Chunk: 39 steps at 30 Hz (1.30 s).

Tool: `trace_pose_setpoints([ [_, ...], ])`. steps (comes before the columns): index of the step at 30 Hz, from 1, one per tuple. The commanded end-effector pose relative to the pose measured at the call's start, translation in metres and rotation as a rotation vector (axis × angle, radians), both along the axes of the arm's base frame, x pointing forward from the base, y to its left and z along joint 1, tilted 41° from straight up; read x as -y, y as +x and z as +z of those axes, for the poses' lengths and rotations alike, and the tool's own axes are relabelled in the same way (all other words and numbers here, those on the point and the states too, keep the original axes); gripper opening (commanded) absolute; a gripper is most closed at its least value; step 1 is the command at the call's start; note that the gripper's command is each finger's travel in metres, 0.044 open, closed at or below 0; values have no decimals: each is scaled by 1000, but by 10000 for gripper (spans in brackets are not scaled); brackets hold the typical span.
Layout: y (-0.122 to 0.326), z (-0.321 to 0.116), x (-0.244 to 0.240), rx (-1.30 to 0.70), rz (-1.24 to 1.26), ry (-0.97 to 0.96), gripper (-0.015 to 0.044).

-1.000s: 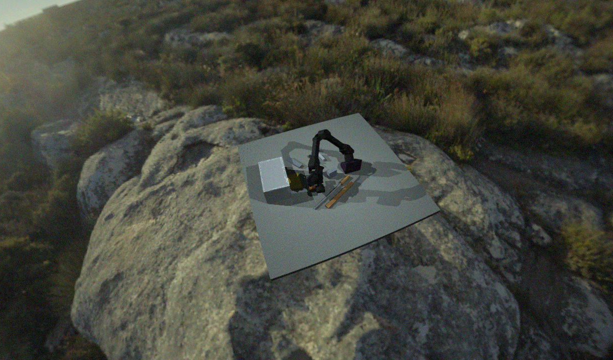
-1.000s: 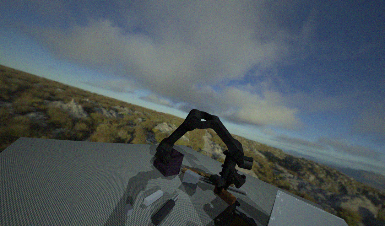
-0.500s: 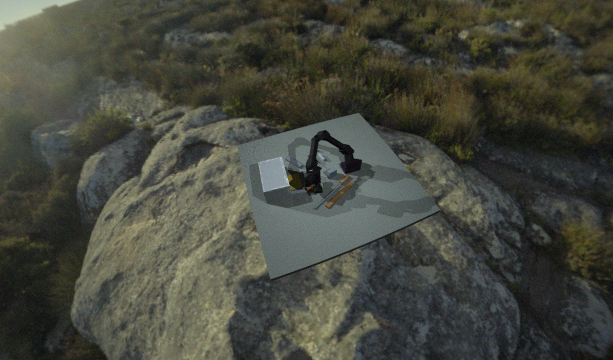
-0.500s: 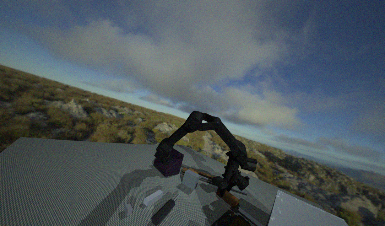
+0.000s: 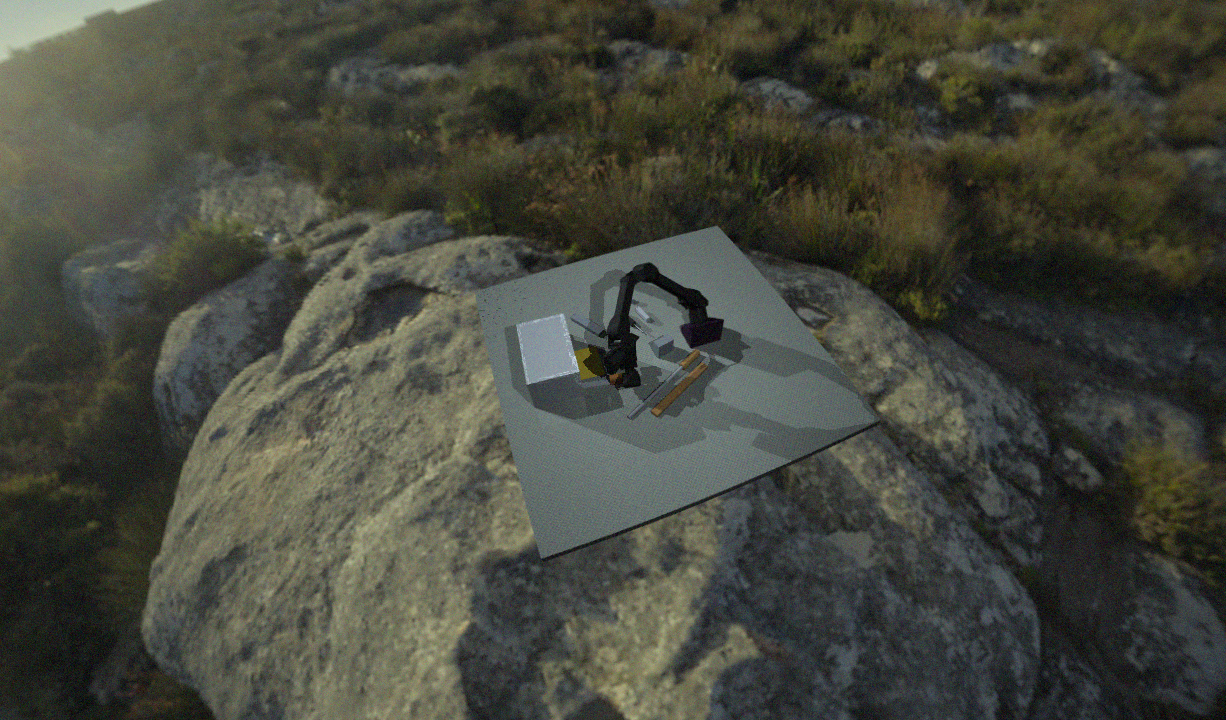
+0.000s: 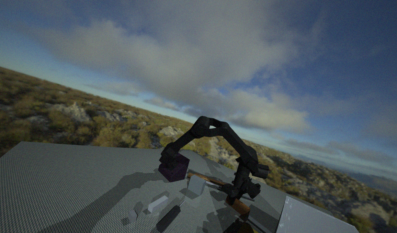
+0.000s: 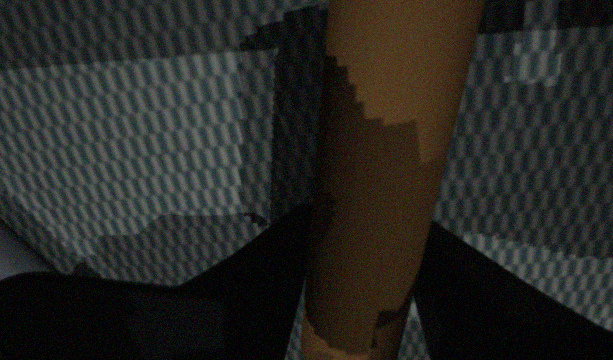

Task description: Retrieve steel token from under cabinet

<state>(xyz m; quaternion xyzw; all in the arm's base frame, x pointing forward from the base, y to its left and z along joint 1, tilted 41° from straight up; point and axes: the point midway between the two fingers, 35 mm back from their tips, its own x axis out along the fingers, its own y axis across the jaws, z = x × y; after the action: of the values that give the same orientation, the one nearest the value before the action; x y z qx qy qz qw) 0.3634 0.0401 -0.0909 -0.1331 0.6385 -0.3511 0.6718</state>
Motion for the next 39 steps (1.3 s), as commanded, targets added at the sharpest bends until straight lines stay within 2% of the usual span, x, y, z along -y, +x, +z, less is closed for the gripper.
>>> trace_pose_setpoints([
  [1, 7, 1, 2, 2, 0, 4, 0],
  [39, 42, 7, 11, 5, 0, 2, 0],
])
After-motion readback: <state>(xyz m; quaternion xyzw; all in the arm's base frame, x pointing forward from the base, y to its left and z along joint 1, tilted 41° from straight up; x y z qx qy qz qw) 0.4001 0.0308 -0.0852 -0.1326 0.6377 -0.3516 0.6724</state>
